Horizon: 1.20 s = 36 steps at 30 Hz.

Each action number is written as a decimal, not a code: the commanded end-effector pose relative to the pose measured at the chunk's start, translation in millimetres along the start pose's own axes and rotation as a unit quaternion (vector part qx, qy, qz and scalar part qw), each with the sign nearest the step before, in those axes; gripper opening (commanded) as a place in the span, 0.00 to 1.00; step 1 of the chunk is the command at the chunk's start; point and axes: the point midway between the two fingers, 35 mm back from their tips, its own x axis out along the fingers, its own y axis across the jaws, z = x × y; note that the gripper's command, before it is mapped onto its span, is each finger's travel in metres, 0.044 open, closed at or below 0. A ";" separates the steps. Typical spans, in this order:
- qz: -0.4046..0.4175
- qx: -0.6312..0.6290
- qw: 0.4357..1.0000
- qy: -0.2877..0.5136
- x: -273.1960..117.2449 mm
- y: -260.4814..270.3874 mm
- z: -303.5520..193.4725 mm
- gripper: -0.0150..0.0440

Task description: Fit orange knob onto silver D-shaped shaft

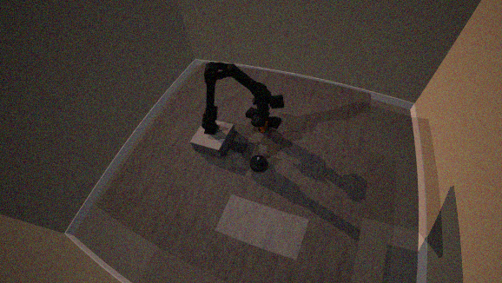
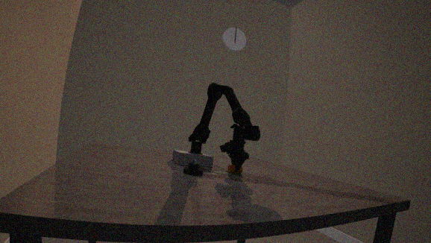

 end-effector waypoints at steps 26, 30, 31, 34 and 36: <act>0.002 -0.056 0.998 -0.002 -14.6 0.2 -0.2 0.56; 0.002 -0.123 0.992 -0.002 -14.6 0.2 -0.3 0.56; 0.002 -0.140 0.990 -0.002 -14.6 0.2 -0.3 0.56; 0.002 -0.186 0.982 -0.002 -14.6 0.2 -0.3 0.56; 0.001 -0.197 0.980 -0.002 -14.6 0.2 -0.3 0.56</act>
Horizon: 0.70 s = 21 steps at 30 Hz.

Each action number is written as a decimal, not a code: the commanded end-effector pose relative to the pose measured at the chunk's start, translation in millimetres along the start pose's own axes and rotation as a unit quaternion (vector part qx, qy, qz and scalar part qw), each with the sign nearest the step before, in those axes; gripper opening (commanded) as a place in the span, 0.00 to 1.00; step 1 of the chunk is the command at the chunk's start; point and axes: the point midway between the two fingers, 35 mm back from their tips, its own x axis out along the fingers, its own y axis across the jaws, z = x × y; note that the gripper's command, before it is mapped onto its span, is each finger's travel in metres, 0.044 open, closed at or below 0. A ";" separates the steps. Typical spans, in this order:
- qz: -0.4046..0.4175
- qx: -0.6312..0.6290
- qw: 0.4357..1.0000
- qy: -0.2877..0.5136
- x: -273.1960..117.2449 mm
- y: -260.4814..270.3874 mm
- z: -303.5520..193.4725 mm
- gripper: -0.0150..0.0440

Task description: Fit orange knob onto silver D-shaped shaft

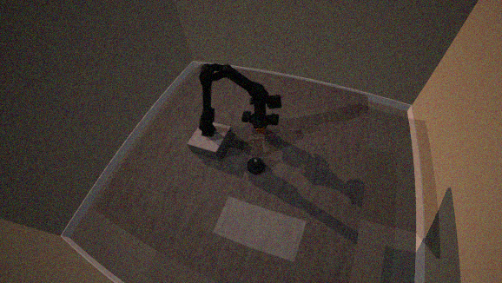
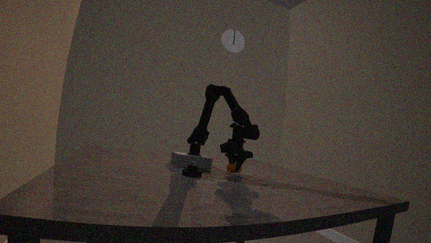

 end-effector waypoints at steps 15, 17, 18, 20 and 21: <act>0.002 -0.214 0.977 -0.002 -1.4 0.4 0.3 0.56; 0.002 -0.246 0.969 -0.002 -1.4 0.4 0.3 0.56; 0.002 -0.263 0.965 -0.002 -1.4 0.5 0.3 0.56; 0.002 -0.295 0.956 -0.002 -1.5 0.5 0.3 0.56; 0.002 -0.308 0.952 -0.002 -1.5 0.5 0.3 0.56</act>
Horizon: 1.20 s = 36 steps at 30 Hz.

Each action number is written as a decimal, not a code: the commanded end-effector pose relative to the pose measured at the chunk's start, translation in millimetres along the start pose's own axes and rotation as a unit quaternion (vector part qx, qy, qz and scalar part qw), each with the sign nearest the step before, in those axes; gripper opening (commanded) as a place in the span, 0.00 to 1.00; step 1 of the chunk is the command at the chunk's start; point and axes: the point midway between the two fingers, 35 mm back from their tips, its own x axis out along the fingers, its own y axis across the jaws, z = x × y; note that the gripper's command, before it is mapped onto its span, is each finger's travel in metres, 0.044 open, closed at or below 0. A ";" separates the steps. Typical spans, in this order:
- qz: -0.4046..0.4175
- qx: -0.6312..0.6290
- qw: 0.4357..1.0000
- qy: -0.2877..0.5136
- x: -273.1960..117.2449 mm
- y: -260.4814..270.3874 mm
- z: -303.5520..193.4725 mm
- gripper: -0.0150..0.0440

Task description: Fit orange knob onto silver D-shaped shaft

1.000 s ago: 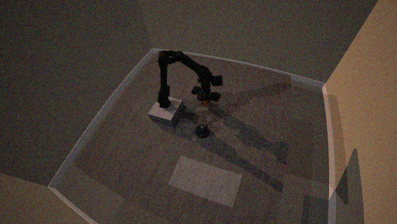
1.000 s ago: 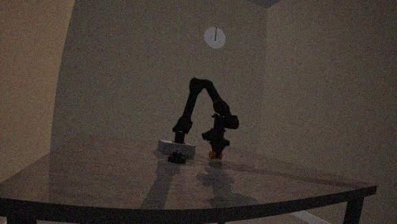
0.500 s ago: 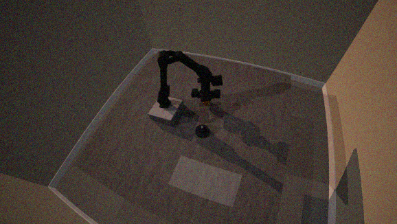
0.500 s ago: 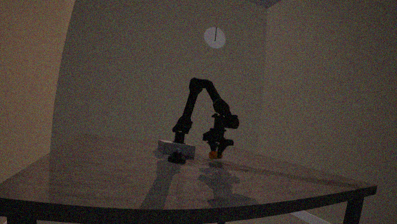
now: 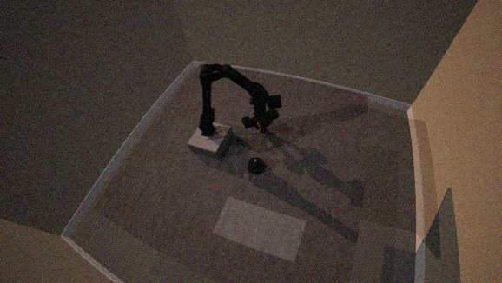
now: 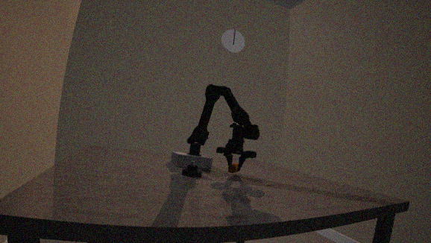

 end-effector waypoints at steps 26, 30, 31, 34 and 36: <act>0.000 -0.327 0.945 -0.002 -1.2 0.1 0.5 0.56; 0.000 -0.368 0.930 -0.002 -1.2 0.1 0.5 0.56; 0.000 -0.384 0.923 -0.002 -1.2 0.1 0.5 0.56; 0.000 -0.432 0.902 -0.002 -1.2 0.1 0.5 0.56; 0.000 -0.463 0.886 -0.002 -1.2 0.1 0.6 0.56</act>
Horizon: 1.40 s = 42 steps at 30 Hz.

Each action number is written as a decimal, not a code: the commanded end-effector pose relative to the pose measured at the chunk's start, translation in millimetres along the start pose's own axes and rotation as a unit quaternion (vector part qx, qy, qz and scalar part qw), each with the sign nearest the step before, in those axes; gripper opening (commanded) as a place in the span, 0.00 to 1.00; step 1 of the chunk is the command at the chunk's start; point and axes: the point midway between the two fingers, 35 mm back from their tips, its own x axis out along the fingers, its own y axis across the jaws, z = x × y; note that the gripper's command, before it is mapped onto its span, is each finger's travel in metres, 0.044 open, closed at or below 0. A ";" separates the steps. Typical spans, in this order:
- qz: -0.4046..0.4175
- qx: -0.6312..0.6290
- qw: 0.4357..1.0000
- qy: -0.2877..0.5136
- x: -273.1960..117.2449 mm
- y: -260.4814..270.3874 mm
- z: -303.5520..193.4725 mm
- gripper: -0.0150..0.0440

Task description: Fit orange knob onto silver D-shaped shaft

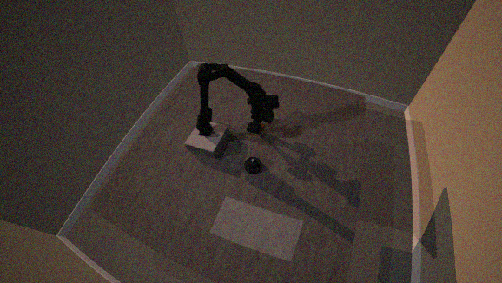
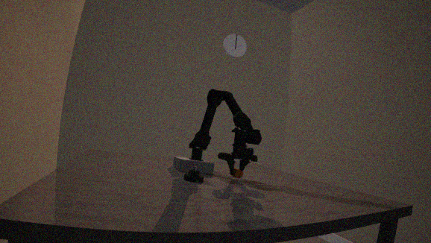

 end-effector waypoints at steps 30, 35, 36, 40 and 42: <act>-0.002 -0.403 0.915 -0.001 -1.1 -0.4 0.4 0.56; -0.002 -0.458 0.889 -0.001 -1.1 -0.4 0.4 0.56; -0.002 -0.474 0.881 -0.001 -1.1 -0.4 0.4 0.56; -0.002 -0.534 0.845 -0.001 -1.1 -0.4 0.4 0.56; -0.002 -0.563 0.826 -0.001 -1.1 -0.4 0.4 0.56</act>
